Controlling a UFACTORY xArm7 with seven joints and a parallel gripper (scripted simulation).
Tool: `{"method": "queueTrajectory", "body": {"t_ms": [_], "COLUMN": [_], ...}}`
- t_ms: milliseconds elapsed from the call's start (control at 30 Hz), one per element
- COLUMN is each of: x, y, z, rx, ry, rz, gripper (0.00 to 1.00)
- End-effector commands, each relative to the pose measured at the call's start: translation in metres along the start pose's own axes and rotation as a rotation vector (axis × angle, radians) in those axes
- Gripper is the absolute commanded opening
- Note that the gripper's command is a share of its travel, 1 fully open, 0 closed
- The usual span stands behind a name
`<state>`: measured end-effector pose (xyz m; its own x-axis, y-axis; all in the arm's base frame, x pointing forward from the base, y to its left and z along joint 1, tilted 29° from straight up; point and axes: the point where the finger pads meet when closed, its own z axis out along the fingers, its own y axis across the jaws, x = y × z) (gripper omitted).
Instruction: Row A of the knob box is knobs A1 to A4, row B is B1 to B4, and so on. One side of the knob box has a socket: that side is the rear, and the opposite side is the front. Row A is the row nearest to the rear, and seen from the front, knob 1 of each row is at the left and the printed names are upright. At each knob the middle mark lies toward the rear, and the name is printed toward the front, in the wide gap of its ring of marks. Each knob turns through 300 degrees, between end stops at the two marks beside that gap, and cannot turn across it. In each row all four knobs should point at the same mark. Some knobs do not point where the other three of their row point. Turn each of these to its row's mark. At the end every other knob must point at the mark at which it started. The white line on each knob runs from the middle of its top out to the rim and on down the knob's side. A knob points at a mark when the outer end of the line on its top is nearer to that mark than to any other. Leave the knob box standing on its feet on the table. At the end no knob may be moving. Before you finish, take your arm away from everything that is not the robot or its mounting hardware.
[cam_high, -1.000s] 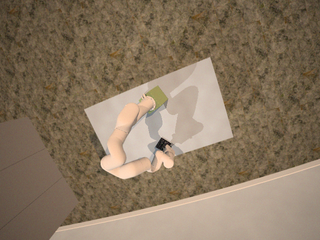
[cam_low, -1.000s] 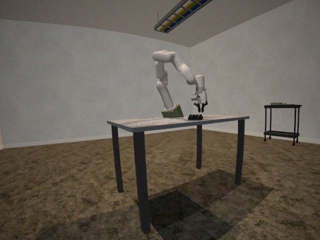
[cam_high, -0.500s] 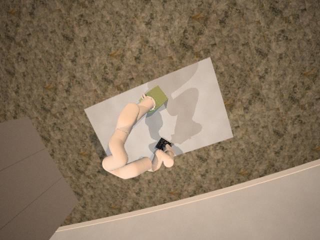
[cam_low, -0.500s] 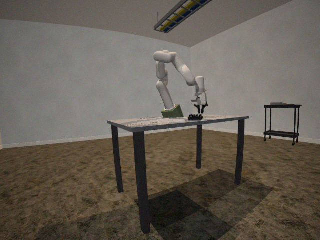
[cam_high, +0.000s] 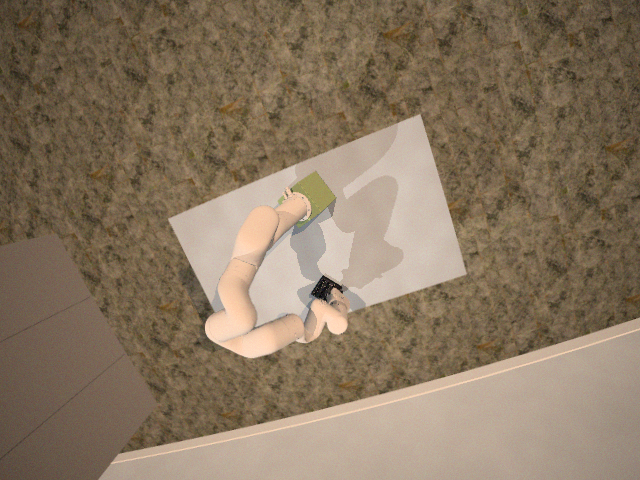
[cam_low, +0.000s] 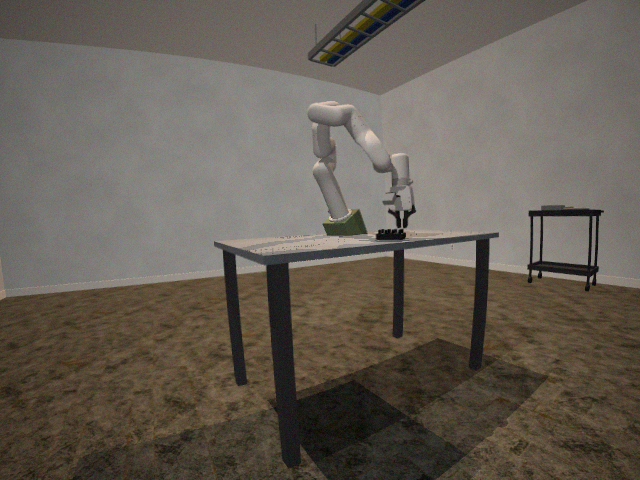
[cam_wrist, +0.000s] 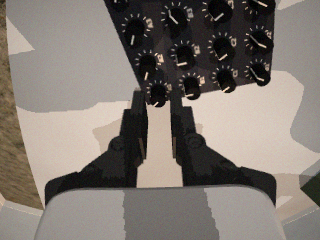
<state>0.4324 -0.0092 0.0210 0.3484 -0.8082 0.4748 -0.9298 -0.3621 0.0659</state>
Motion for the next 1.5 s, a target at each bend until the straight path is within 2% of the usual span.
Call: {"method": "queueTrajectory", "body": {"t_ms": [0, 1467], "x": [-0.0002, -0.0002], "y": [-0.0015, -0.0015], "z": [-0.0012, 0.0047], "rx": [0.004, 0.004], "ry": [0.0, 0.0], "rz": [0.0, 0.0], "gripper": [0.19, 0.19]}}
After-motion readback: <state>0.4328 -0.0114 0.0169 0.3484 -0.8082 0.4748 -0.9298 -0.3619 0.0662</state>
